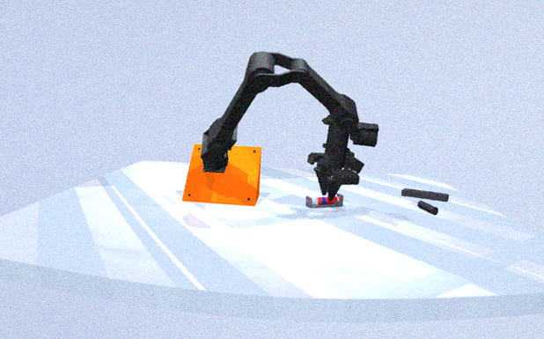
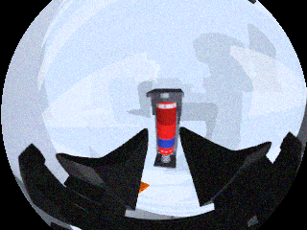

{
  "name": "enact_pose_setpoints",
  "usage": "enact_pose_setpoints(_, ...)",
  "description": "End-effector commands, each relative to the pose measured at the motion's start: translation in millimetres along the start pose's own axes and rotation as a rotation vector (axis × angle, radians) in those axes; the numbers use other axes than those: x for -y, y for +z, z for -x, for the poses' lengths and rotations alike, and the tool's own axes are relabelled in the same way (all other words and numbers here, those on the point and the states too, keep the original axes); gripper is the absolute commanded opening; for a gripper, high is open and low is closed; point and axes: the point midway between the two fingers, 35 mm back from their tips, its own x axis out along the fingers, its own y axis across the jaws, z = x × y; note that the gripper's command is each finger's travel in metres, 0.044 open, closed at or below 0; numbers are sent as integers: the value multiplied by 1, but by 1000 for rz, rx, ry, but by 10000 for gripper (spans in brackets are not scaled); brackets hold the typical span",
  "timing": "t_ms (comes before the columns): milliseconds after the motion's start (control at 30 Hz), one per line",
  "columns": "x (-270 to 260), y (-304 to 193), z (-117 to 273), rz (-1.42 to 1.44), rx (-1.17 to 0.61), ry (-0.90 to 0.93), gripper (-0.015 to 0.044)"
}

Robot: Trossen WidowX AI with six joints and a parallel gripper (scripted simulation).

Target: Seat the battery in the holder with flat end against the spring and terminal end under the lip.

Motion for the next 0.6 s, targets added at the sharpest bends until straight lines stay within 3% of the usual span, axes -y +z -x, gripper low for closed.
enact_pose_setpoints(0,0,0,3,-6,6,3,166)
enact_pose_setpoints(333,-13,-1,73,-6,7,6,428)
enact_pose_setpoints(567,-15,1,72,-6,7,6,440)
